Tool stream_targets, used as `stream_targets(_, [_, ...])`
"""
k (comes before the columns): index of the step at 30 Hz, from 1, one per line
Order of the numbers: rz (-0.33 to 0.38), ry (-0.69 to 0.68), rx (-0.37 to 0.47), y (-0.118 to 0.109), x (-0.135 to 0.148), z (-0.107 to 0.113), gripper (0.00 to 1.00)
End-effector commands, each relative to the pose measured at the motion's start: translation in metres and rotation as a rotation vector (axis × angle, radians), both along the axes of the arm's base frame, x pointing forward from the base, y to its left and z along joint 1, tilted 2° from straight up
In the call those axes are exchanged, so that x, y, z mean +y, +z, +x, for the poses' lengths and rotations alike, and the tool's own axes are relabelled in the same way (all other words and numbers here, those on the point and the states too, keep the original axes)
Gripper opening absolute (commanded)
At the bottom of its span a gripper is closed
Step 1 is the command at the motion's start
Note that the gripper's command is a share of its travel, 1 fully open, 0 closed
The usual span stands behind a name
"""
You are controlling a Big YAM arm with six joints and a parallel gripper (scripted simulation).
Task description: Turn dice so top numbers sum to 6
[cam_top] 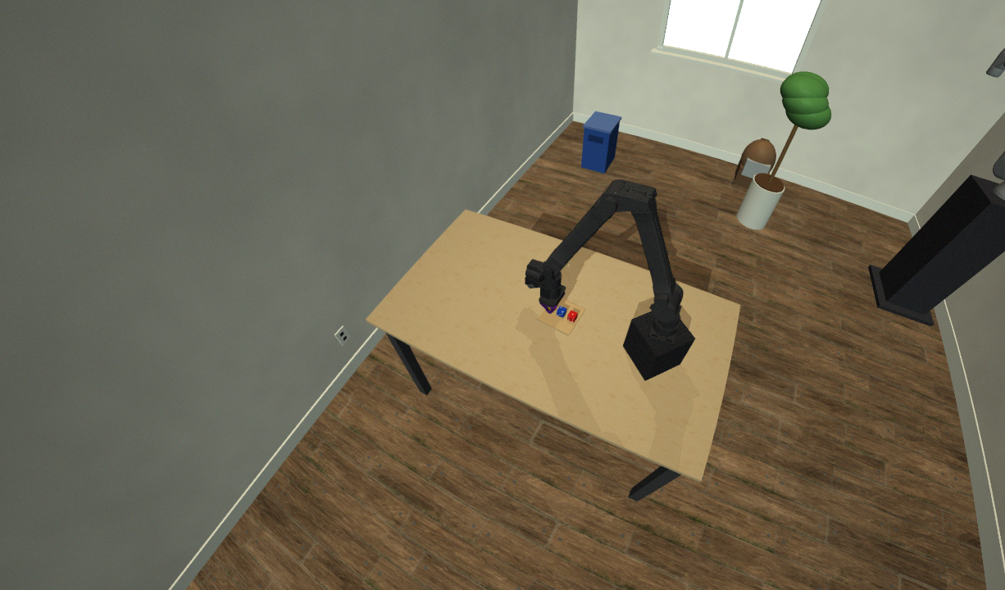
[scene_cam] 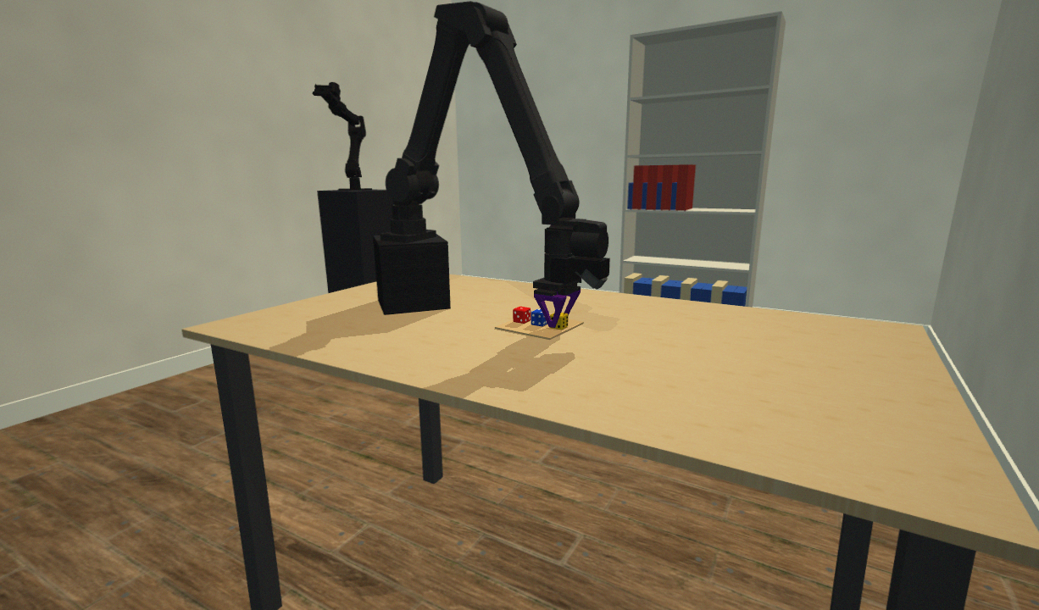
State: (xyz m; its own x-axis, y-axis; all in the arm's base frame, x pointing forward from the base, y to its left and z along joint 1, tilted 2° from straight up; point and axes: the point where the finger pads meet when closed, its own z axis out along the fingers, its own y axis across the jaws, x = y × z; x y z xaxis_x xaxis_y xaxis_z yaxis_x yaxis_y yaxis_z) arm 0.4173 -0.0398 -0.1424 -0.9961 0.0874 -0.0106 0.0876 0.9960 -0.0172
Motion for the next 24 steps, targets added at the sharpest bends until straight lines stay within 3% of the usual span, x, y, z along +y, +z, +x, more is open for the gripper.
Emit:
stream_targets(1, [-0.003, 0.006, -0.05, 0.031, 0.0, 0.018, 0.45])
stream_targets(16, [-0.005, 0.002, -0.078, 0.103, 0.002, 0.03, 0.45])
stream_targets(22, [-0.004, 0.001, -0.064, 0.107, 0.002, 0.022, 0.45])
stream_targets(23, [-0.003, 0.001, -0.046, 0.1, 0.002, 0.019, 0.45])
stream_targets(24, [-0.002, 0.001, -0.036, 0.096, 0.003, 0.017, 1.0])
